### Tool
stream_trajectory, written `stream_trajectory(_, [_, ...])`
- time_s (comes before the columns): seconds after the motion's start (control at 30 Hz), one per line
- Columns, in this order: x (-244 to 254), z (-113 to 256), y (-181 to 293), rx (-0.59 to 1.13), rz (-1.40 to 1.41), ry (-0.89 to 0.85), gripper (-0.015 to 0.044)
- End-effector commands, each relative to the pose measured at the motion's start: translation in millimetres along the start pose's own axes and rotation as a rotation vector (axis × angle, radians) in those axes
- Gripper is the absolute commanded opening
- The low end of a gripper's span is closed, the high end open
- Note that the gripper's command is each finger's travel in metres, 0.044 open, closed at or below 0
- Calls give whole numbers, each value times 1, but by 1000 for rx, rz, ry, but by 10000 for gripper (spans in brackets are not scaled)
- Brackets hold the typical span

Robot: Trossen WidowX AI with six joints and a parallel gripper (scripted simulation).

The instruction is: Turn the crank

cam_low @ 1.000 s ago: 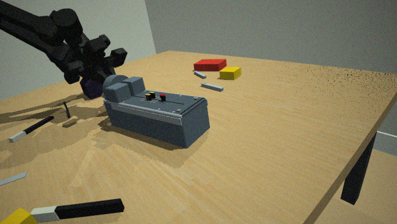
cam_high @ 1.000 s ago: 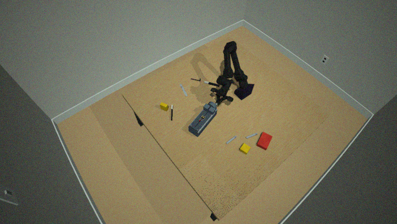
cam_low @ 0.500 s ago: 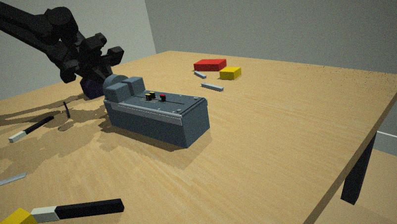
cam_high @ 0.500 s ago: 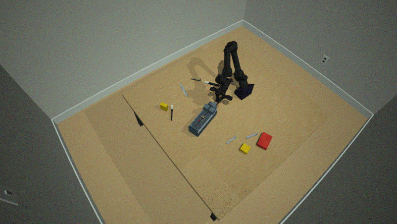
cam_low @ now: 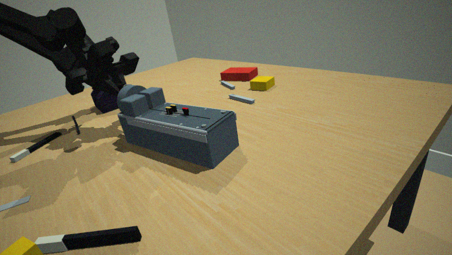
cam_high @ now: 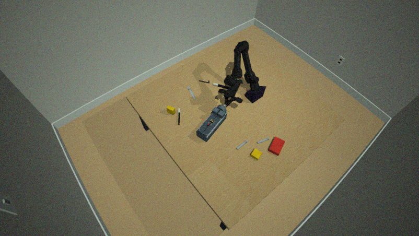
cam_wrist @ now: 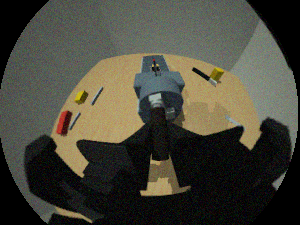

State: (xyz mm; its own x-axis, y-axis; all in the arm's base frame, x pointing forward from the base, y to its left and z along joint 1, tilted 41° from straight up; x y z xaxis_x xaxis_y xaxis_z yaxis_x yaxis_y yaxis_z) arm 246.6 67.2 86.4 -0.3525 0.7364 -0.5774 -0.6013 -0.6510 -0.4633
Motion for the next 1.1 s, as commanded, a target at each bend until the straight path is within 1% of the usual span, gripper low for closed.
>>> stream_trajectory(0.0, [-7,2,-2,-8,-12,22,0])
stream_trajectory(1.07, [-18,1,-1,-8,-11,23,0])
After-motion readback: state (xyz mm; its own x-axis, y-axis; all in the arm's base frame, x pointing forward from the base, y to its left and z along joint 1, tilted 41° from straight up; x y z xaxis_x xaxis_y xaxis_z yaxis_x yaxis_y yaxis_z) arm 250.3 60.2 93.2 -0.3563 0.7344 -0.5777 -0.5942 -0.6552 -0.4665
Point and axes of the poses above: the point midway between the two fingers, 35 mm back from their tips, its own z axis back along the fingers, its own x axis across the jaws, y = z × x, the point moved 6 cm from there along z, back along the fingers, and after that the axes turned 5 degrees about -z, right-handed, at the moved point
